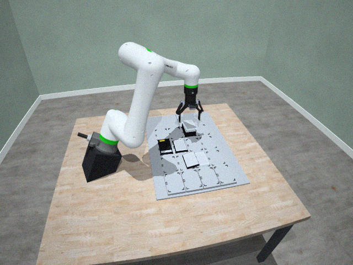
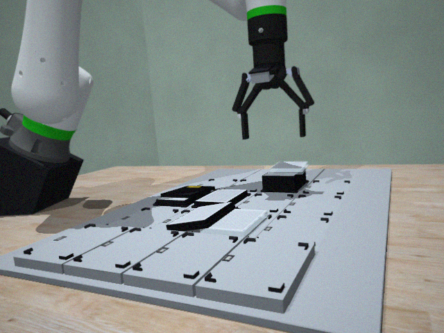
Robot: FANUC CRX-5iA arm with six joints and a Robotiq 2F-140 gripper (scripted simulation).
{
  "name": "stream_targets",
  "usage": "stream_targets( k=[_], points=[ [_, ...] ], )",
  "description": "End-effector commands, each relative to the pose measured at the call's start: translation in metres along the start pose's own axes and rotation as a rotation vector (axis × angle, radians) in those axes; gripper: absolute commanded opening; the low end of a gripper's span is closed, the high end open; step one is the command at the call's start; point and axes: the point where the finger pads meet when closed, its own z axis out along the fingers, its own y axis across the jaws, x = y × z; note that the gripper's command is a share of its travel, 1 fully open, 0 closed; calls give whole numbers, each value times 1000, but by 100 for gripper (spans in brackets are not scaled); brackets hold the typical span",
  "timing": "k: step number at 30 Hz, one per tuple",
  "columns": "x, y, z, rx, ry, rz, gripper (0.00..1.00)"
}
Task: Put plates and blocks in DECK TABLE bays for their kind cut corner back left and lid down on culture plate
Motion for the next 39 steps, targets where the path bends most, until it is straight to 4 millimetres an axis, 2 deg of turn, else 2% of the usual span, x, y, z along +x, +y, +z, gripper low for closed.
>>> stream_targets(
  k=[1, 12, 16, 31, 33, 39],
  points=[
    [0, -1, -1, 2, -1, 0, 100],
    [0, -1, -1, 2, -1, 0, 100],
    [8, -1, -1, 2, 0, 0, 100],
    [68, -1, -1, 2, 0, 0, 100],
    [68, -1, -1, 2, 0, 0, 100],
    [92, -1, -1, 2, 0, 0, 100]
  ],
)
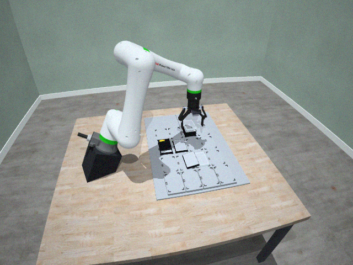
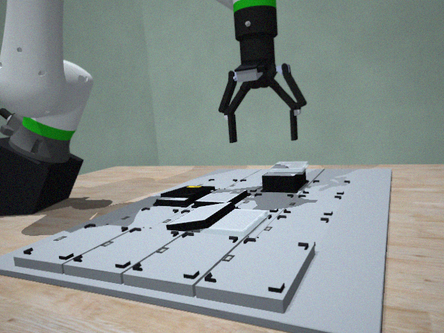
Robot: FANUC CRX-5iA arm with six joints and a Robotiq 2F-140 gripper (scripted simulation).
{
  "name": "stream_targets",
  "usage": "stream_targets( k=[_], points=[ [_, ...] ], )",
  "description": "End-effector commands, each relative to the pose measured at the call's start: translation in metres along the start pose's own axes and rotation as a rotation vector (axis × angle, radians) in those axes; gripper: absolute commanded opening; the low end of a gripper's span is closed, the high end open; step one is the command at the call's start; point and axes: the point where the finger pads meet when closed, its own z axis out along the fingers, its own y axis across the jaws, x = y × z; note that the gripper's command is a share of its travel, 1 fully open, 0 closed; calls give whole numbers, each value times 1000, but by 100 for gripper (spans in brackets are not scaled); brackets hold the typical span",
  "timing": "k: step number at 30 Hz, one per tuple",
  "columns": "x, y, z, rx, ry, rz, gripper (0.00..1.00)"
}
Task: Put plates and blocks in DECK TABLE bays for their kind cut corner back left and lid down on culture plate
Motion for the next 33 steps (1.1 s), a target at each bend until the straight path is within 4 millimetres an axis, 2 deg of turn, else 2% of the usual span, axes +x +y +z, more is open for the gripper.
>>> stream_targets(
  k=[1, 9, 11, 26, 28, 33],
  points=[
    [17, -1, -1, 1, -2, -1, 100],
    [49, -1, -1, 1, -1, -1, 100],
    [49, -1, -1, 1, -1, -1, 100],
    [109, -1, -1, 1, -1, -1, 100],
    [109, -1, -1, 1, -1, -1, 100],
    [129, -1, -1, 1, -1, -1, 100]
  ],
)
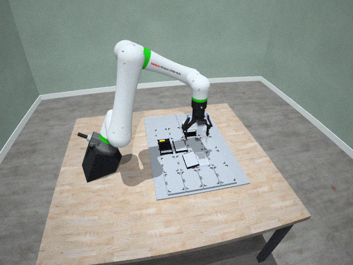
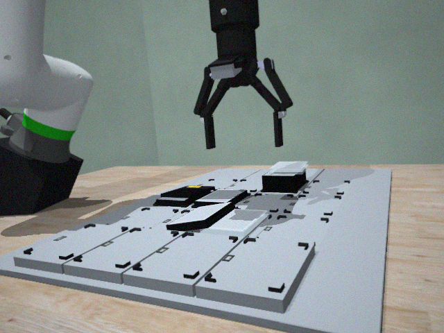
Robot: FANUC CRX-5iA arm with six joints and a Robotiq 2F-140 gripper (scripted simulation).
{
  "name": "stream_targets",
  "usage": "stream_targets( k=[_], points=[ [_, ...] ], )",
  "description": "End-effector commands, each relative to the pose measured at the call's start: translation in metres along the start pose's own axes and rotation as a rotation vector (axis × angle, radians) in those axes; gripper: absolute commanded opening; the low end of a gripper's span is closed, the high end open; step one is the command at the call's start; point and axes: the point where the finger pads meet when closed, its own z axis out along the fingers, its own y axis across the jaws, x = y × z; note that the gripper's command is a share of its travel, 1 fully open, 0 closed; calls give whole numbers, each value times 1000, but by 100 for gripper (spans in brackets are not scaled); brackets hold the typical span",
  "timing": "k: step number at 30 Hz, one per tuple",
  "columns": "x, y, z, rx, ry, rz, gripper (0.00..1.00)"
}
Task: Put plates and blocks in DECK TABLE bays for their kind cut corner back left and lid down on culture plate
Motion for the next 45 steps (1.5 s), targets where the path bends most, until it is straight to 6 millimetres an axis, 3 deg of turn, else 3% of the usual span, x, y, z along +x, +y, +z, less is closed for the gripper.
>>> stream_targets(
  k=[1, 34, 45],
  points=[
    [17, -1, -1, 1, -2, -1, 100],
    [133, -1, -1, 1, -1, -1, 100],
    [133, -1, -1, 1, -1, -1, 100]
  ],
)
